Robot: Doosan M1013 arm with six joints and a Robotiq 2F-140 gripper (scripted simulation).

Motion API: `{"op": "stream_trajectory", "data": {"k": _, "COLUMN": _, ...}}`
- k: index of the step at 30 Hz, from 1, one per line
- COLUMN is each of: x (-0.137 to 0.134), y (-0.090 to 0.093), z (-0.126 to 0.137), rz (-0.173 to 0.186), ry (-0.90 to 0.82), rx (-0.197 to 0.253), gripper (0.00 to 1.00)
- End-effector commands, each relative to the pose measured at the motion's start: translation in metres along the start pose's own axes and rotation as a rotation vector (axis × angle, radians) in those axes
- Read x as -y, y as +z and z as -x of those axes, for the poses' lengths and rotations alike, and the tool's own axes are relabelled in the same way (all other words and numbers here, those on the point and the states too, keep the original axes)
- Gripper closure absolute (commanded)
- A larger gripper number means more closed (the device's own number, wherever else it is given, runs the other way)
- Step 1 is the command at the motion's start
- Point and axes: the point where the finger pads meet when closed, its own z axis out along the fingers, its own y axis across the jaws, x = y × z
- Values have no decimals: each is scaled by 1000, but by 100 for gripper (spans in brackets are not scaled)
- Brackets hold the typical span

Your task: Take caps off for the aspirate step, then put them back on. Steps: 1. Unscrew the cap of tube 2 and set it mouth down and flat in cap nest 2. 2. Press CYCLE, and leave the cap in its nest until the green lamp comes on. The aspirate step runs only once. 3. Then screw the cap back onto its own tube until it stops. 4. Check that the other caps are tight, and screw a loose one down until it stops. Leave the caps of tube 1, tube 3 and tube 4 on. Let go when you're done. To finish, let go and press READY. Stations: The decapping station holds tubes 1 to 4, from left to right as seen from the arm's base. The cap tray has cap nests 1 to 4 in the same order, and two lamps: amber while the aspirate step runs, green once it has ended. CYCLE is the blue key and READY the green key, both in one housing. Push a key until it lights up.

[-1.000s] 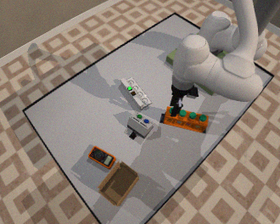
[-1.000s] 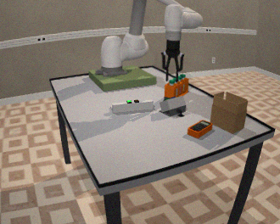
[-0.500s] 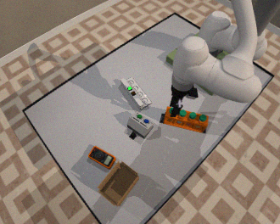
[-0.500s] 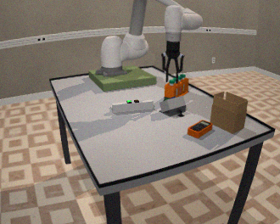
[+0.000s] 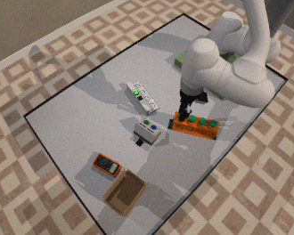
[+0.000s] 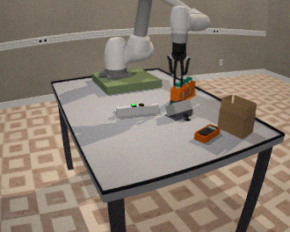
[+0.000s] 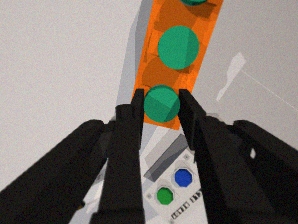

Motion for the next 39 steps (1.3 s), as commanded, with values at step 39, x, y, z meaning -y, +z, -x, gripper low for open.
{"op": "stream_trajectory", "data": {"k": 39, "x": 0, "y": -1, "z": 0, "rz": 1, "ry": 489, "rx": 0, "gripper": 59}}
